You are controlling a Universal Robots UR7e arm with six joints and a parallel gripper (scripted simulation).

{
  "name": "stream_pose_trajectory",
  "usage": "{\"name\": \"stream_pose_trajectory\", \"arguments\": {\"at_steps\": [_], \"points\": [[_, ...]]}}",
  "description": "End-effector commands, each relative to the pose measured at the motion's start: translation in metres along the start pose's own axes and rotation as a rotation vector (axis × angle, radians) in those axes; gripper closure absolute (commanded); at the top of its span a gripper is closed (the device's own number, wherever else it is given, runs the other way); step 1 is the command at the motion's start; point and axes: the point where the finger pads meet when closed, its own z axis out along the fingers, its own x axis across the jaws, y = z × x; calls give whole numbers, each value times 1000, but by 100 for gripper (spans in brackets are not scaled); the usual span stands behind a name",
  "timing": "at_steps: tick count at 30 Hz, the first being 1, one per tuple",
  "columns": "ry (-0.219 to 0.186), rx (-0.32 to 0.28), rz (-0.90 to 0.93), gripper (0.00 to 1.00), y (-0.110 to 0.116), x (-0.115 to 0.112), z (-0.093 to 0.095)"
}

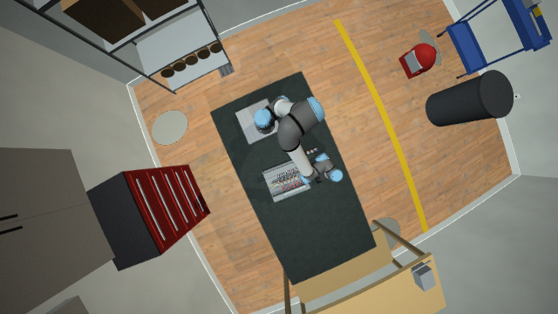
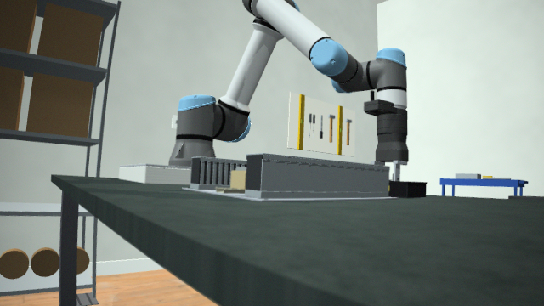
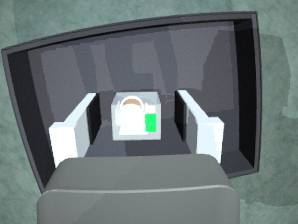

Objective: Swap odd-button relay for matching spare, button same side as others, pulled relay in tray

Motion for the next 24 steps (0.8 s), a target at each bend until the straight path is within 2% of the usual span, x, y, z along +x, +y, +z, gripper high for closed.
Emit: {"name": "stream_pose_trajectory", "arguments": {"at_steps": [1, 24], "points": [[-2, -1, 0, 0, 0, 0, -1], [1, 1, 0, 0, 0, 0, -4]]}}
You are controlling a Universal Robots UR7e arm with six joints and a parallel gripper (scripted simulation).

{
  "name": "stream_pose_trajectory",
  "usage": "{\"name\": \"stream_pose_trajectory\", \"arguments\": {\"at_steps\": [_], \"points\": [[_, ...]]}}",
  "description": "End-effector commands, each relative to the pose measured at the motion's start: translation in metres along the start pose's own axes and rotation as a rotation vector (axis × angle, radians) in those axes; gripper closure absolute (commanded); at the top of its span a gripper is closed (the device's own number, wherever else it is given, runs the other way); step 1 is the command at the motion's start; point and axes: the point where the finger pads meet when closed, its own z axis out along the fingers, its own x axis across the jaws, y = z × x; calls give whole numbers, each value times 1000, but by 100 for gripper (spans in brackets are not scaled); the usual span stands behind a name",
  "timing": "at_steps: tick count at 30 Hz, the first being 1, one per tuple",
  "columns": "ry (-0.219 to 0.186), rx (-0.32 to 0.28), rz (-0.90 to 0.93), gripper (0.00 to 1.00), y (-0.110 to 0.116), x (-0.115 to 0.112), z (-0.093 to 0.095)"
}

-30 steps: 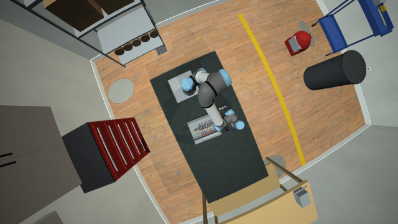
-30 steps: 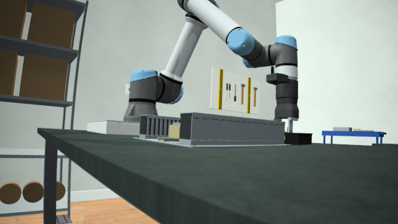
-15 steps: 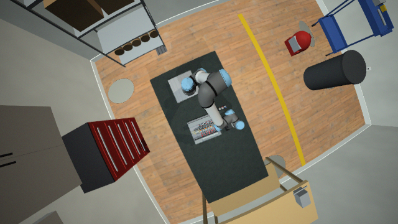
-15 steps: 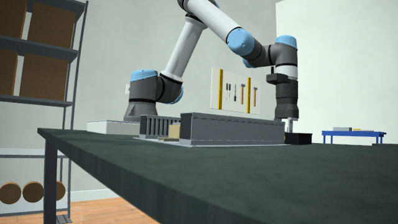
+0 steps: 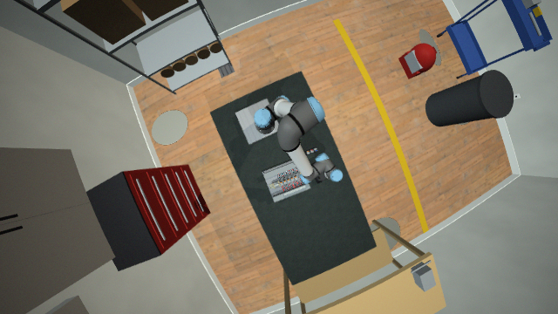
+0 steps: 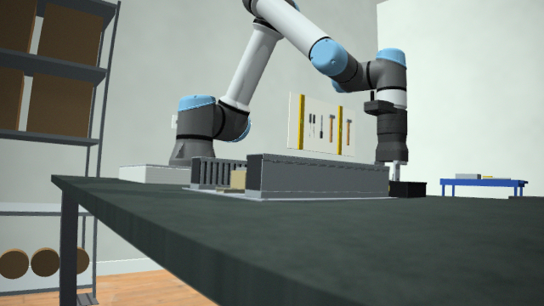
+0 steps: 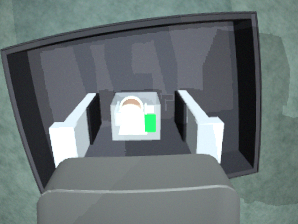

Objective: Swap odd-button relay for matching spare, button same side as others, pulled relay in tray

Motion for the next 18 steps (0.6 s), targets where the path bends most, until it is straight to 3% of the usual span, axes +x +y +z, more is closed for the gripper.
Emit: {"name": "stream_pose_trajectory", "arguments": {"at_steps": [1, 18], "points": [[0, 0, 0, 0, 0, -1, -5], [0, 0, 0, 0, 0, 0, -7]]}}
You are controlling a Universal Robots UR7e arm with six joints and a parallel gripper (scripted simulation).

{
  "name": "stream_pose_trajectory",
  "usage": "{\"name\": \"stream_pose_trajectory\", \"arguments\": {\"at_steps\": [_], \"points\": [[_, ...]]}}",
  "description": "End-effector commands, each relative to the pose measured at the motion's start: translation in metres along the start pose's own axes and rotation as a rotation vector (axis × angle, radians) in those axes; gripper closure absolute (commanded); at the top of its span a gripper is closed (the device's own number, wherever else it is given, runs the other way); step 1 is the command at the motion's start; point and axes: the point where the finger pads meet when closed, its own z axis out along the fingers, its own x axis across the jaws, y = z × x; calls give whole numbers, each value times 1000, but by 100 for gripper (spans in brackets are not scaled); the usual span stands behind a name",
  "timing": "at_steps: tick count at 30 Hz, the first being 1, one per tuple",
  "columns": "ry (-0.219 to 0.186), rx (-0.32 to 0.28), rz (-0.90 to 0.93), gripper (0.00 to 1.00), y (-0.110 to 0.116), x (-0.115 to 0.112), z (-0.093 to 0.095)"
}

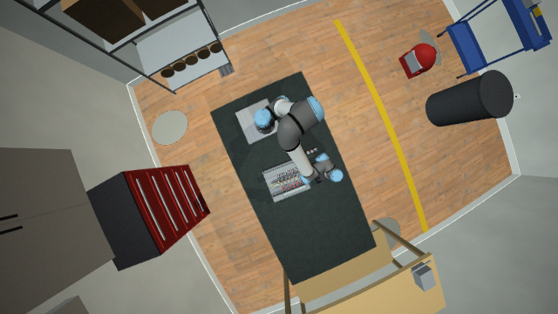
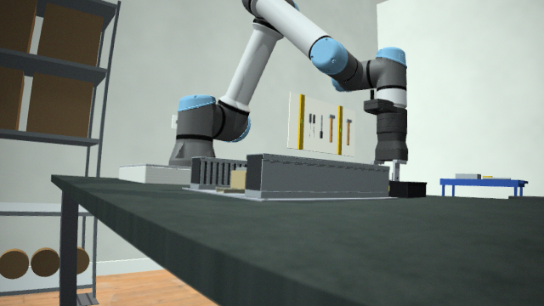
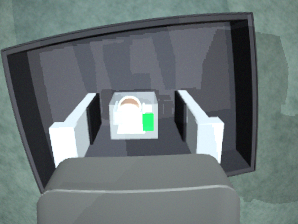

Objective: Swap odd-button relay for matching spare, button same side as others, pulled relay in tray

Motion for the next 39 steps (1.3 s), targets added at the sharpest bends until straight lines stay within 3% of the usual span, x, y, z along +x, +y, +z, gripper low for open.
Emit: {"name": "stream_pose_trajectory", "arguments": {"at_steps": [1, 39], "points": [[-5, -1, 0, 0, 0, -1, -4], [-5, -1, 0, 0, 0, 0, -10]]}}
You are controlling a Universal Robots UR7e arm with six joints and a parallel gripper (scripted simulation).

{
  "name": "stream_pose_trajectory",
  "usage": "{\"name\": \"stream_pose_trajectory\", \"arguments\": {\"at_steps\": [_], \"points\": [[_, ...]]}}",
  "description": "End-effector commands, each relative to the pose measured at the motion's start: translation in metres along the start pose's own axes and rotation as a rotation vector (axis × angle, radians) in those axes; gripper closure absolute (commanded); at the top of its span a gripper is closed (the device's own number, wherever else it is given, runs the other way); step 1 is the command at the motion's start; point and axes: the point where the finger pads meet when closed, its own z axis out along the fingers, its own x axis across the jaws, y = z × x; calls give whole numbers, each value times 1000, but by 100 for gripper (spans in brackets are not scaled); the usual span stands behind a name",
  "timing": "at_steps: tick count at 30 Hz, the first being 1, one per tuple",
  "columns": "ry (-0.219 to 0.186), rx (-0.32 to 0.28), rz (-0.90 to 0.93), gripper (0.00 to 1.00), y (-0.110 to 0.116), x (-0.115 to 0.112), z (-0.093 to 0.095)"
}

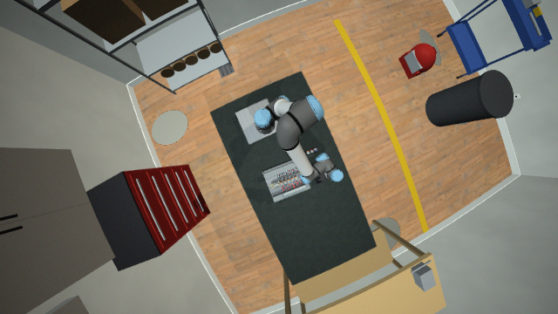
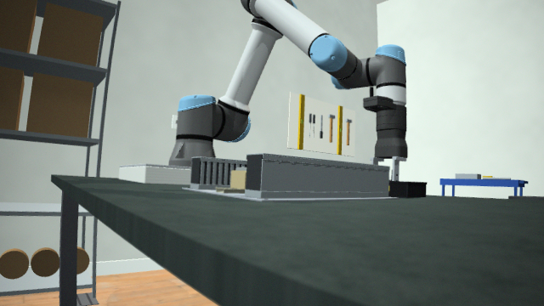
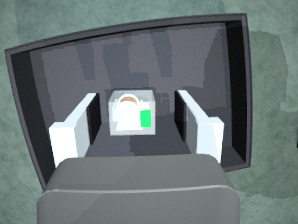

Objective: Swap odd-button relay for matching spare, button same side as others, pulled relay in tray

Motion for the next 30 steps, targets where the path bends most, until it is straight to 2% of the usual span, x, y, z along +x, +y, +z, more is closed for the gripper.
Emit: {"name": "stream_pose_trajectory", "arguments": {"at_steps": [1, 30], "points": [[-4, -1, 0, 0, 0, -1, -3], [-4, -1, 0, 0, 0, 0, -8]]}}
